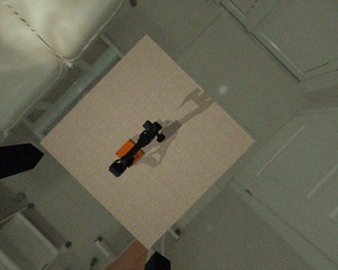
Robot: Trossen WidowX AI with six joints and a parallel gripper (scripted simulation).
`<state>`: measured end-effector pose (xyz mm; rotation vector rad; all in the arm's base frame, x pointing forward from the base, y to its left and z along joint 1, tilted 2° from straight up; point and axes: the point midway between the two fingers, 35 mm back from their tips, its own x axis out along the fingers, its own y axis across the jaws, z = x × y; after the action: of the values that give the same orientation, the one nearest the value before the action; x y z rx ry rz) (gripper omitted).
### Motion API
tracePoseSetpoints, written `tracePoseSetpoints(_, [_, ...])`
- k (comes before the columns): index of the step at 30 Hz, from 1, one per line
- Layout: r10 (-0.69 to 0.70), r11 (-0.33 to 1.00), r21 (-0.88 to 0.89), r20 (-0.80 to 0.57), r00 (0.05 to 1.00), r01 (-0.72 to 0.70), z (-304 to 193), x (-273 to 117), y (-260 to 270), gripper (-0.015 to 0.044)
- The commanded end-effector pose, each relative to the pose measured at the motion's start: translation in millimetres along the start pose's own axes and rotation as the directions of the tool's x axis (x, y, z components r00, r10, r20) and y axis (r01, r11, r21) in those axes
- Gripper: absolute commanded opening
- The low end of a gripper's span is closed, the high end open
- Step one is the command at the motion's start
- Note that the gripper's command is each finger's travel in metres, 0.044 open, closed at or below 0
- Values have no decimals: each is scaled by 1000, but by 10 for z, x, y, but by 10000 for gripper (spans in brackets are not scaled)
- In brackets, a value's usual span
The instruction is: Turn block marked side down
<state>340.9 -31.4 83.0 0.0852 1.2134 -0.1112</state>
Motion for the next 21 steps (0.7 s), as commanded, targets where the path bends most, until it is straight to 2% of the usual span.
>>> tracePoseSetpoints(1, [4,1000,-2,-137,991,-4,143,-31,7,440])
tracePoseSetpoints(8, [6,1000,1,-347,938,-6,263,-72,10,440])
tracePoseSetpoints(15, [6,1000,1,-352,936,-6,264,-53,23,440])
tracePoseSetpoints(19, [6,1000,1,-352,936,-6,153,239,25,440])
tracePoseSetpoints(21, [6,1000,1,-352,936,-6,145,256,25,440])
